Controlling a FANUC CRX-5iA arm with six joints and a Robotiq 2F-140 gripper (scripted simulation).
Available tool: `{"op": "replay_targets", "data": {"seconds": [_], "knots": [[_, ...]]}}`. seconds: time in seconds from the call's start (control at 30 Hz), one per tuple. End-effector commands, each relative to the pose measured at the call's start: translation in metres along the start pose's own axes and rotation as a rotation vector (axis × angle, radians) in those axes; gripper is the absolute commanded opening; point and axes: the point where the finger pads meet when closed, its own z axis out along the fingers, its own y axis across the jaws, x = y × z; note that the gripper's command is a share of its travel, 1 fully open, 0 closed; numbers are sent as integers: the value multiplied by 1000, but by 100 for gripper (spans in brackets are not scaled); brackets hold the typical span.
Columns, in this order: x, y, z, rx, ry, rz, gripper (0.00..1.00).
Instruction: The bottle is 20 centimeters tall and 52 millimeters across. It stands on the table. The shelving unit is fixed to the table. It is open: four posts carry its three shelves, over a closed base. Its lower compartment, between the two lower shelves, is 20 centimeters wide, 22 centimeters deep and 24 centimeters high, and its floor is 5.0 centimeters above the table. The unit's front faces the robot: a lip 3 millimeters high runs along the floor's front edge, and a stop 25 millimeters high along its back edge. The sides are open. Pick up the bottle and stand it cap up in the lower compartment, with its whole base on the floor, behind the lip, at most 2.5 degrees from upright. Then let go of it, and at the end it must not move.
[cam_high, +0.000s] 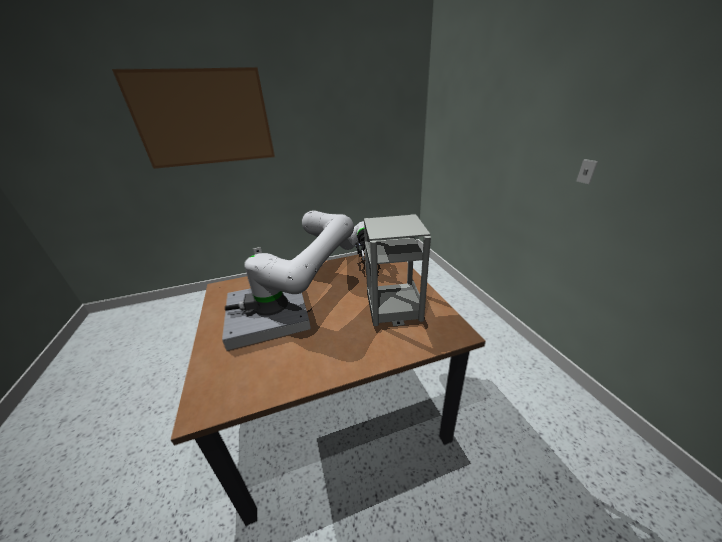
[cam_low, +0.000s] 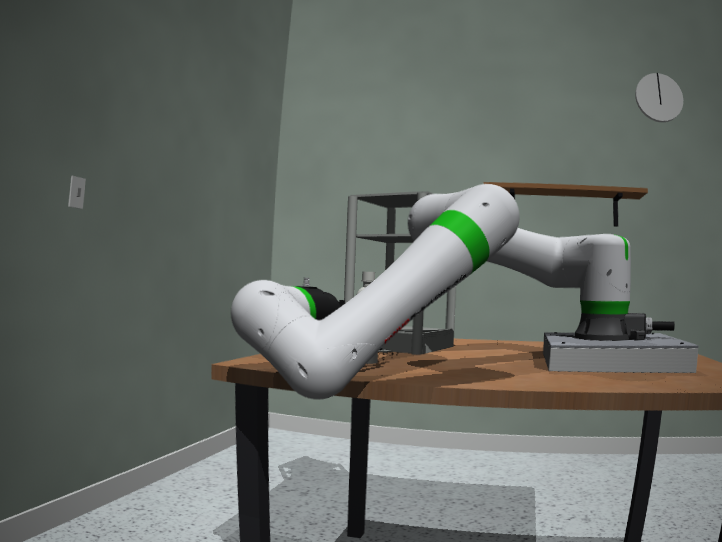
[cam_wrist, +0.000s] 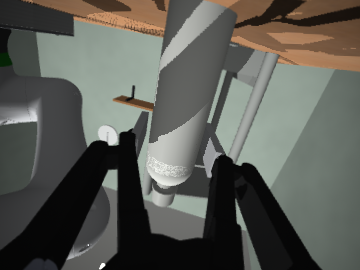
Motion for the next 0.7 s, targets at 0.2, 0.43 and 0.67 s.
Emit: {"op": "replay_targets", "data": {"seconds": [0.2,0.43,0.67], "knots": [[0,0,0,0,0,0,43],[0,0,0,0,0,0,43],[0,0,0,0,0,0,0]]}}
